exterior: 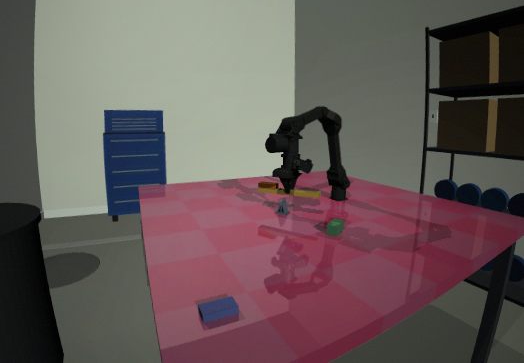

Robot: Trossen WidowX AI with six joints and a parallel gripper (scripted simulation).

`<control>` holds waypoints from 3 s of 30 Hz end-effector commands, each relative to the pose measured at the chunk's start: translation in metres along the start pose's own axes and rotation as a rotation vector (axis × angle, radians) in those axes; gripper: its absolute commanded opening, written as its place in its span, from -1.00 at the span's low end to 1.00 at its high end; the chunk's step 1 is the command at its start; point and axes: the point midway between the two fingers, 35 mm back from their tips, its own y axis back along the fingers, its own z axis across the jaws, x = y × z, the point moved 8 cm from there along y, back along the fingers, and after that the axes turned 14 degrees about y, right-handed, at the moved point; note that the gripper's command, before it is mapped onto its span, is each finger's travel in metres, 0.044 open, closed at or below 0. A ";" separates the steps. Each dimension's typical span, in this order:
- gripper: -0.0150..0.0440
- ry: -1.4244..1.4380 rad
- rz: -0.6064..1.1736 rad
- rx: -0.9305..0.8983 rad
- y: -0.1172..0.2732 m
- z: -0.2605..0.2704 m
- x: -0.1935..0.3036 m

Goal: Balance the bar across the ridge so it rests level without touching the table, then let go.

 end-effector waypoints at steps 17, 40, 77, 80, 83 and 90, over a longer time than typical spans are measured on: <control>-0.49 -0.001 0.002 -0.002 -0.015 0.002 0.000; -0.49 -0.001 0.002 -0.002 -0.017 0.002 0.000; -0.49 -0.001 0.002 -0.002 -0.020 0.002 0.001; -0.49 -0.001 0.002 -0.002 -0.021 0.002 0.001; -0.49 -0.001 0.002 -0.002 -0.021 0.002 0.001; -0.49 -0.001 0.002 -0.002 -0.022 0.002 0.001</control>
